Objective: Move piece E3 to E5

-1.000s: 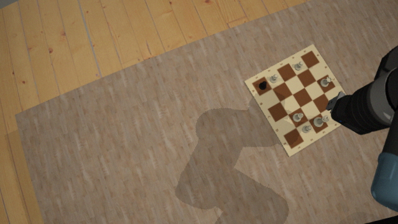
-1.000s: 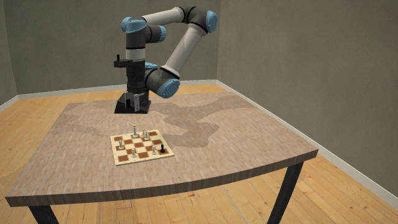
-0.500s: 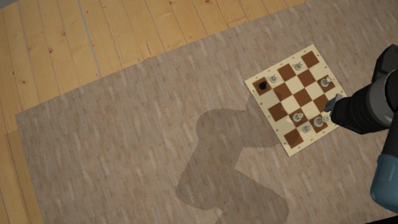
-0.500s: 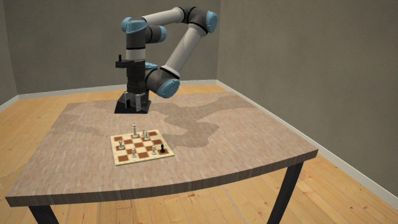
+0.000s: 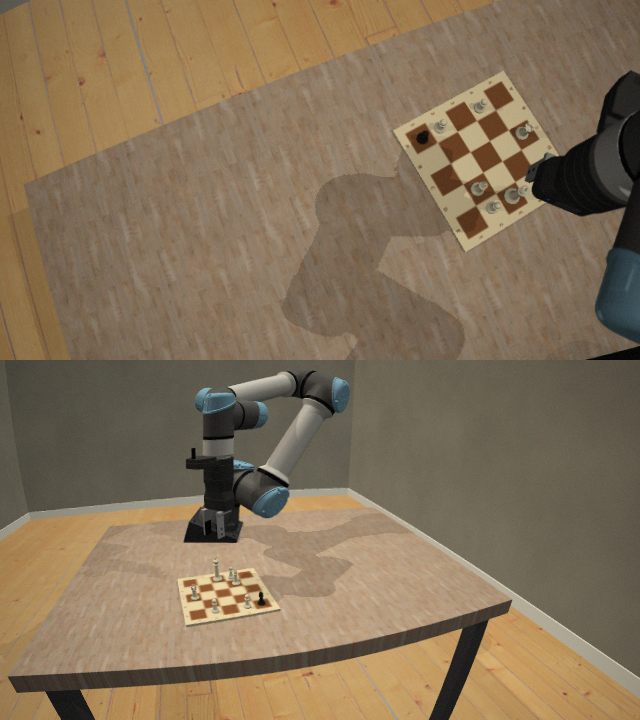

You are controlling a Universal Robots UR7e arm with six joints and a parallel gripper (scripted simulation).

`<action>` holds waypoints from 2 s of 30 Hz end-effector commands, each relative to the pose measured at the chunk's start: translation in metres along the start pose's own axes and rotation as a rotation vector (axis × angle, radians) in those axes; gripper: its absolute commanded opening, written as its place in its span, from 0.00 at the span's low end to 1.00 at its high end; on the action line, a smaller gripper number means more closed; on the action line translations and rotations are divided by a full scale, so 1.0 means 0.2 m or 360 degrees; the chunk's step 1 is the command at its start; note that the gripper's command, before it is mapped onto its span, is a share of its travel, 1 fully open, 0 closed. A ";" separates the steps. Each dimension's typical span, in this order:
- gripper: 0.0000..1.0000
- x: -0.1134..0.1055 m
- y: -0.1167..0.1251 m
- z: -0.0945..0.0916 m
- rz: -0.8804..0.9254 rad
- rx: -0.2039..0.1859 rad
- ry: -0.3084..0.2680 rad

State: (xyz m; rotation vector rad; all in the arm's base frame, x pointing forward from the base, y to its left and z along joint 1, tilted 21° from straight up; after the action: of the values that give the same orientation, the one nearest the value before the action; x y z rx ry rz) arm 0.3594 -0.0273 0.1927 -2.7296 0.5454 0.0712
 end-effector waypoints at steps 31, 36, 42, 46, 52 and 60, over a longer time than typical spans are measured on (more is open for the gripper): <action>0.79 0.00 0.00 0.00 0.0000 0.0000 0.0002; 0.79 0.00 0.00 0.01 0.0000 0.0000 0.0002; 0.79 0.00 0.00 0.03 -0.0001 0.0000 0.0002; 0.79 0.00 0.00 0.05 -0.0001 0.0000 0.0002; 0.79 0.00 0.00 0.08 -0.0001 0.0000 0.0002; 0.79 0.00 0.00 0.14 -0.0001 0.0000 0.0002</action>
State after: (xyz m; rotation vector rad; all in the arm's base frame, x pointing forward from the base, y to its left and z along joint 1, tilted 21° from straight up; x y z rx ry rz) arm 0.3594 -0.0197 0.1714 -2.7294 0.5447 0.0711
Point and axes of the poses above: the point where the finger pads meet when closed, its own z axis out along the fingers, its own y axis across the jaws, x = y × z, the point moved 8 cm from there along -z, back along the fingers, and after that the axes turned 12 degrees about -z, right-handed, at the moved point
